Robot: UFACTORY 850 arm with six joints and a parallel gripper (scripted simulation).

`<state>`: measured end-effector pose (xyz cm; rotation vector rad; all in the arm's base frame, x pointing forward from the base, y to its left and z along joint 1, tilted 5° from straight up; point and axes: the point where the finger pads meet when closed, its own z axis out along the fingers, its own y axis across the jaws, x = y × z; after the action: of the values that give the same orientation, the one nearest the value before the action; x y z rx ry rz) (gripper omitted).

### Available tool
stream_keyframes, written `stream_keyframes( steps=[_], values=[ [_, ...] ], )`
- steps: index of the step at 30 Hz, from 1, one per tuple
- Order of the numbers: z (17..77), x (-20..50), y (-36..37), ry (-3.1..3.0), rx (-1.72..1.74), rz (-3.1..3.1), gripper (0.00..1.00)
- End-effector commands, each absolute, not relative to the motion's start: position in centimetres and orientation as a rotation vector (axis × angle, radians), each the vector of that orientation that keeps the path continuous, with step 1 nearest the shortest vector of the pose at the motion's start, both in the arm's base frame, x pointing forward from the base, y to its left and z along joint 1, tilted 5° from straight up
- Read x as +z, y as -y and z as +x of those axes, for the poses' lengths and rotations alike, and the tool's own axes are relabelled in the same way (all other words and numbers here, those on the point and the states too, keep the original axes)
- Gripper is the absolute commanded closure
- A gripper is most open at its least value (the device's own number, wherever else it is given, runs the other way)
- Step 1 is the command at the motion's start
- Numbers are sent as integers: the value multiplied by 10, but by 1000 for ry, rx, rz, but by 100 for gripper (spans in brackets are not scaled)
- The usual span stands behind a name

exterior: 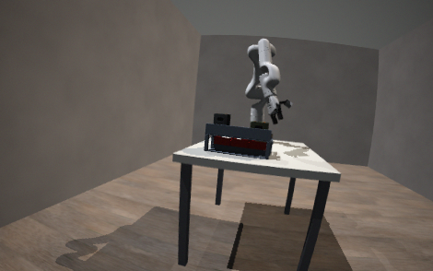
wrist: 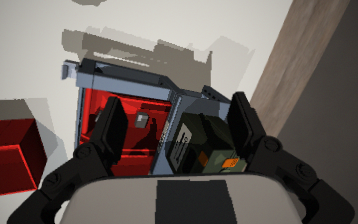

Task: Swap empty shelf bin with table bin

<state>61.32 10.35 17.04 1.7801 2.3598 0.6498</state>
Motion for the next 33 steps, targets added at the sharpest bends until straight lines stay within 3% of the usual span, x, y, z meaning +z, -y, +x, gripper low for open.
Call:
stream_keyframes(
  steps=[1, 33],
  values=[
    [614, 192, -107, -2371, 651, 1782, 0],
    [600, 288, -103, -2360, 585, 1794, 0]
  ],
)
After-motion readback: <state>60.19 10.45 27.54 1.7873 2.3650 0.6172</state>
